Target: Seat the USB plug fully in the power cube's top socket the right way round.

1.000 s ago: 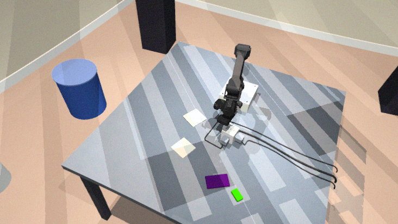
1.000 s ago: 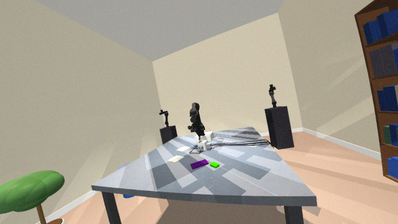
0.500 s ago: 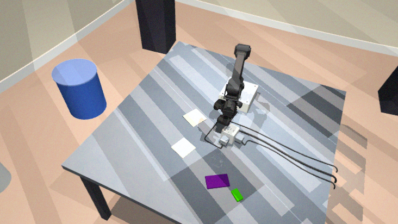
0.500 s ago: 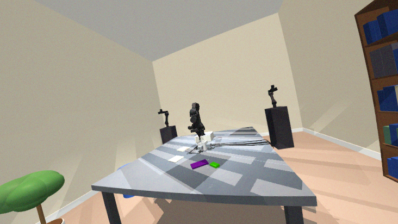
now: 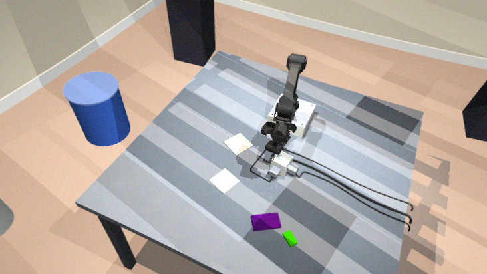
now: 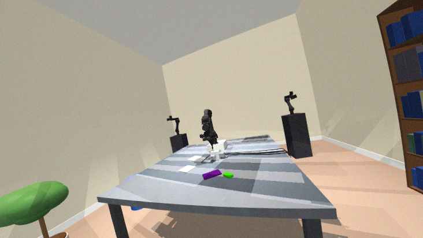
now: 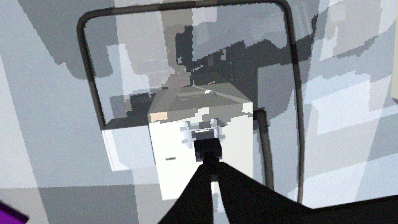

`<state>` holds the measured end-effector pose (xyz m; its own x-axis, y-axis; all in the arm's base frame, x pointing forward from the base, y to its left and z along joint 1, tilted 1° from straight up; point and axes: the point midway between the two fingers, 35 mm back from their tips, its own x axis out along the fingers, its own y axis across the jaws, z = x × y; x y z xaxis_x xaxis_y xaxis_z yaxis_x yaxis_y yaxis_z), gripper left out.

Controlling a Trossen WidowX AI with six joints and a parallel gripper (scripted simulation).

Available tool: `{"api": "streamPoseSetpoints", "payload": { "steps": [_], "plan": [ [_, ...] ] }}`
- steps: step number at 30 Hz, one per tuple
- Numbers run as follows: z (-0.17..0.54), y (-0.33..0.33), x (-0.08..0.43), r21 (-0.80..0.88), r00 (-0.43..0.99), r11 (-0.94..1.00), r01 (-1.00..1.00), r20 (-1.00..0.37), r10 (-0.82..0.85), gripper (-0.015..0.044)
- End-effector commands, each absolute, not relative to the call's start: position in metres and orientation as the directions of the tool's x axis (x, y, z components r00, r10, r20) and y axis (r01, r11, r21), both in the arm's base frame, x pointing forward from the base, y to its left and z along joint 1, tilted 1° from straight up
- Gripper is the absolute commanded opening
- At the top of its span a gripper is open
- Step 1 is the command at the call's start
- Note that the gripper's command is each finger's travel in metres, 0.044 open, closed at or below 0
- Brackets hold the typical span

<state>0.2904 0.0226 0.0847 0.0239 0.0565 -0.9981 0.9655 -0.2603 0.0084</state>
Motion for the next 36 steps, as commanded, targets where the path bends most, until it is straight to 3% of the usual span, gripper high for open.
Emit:
{"api": "streamPoseSetpoints", "payload": {
  "steps": [1, 36],
  "plan": [
    [0.0841, 0.0235, 0.2906, 0.008, 0.025, -0.257, 0.966, -0.998, 0.064, 0.0000],
    [0.0799, 0.0243, 0.2911, 0.009, 0.029, -0.259, 0.966, -0.997, 0.076, 0.0000]
  ]
}}
